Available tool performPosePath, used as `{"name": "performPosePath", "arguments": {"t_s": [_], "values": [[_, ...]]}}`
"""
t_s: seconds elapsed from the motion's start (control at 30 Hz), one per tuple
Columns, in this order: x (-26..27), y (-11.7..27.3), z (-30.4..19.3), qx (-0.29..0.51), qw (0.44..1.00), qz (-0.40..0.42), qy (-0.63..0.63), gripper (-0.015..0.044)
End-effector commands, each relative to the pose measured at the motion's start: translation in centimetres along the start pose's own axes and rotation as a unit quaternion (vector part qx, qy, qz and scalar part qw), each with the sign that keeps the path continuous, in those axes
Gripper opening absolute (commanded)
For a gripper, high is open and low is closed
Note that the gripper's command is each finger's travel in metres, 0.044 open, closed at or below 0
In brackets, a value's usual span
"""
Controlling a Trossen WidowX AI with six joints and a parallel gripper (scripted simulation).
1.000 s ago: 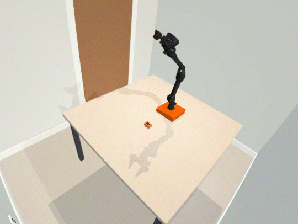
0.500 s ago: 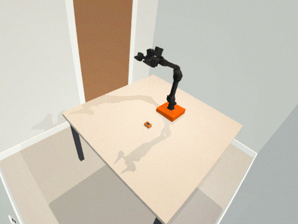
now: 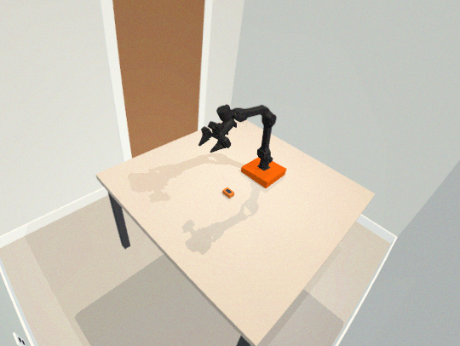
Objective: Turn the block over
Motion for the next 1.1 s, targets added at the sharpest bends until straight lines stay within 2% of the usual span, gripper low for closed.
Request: {"name": "performPosePath", "arguments": {"t_s": [0.0,0.27,0.5,1.07], "values": [[1.5,-2.4,-3.7,0.094,0.995,0.014,0.002,0.0440],[5.1,-5.9,-12.6,0.318,0.947,0.041,0.022,0.0440],[7.9,-6.1,-19.8,0.496,0.864,0.057,0.063,0.0440],[8.2,-7.7,-25.2,0.511,0.855,0.057,0.067,0.0440]]}}
Point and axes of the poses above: the point midway between the two fingers, 35 mm back from their tips, its own y axis back along the fingers, its own x axis across the jaws, z = x × y, the point moved 8 cm from there along y, back along the fingers, and after that the axes turned 12 degrees about y, right-handed, at the moved point
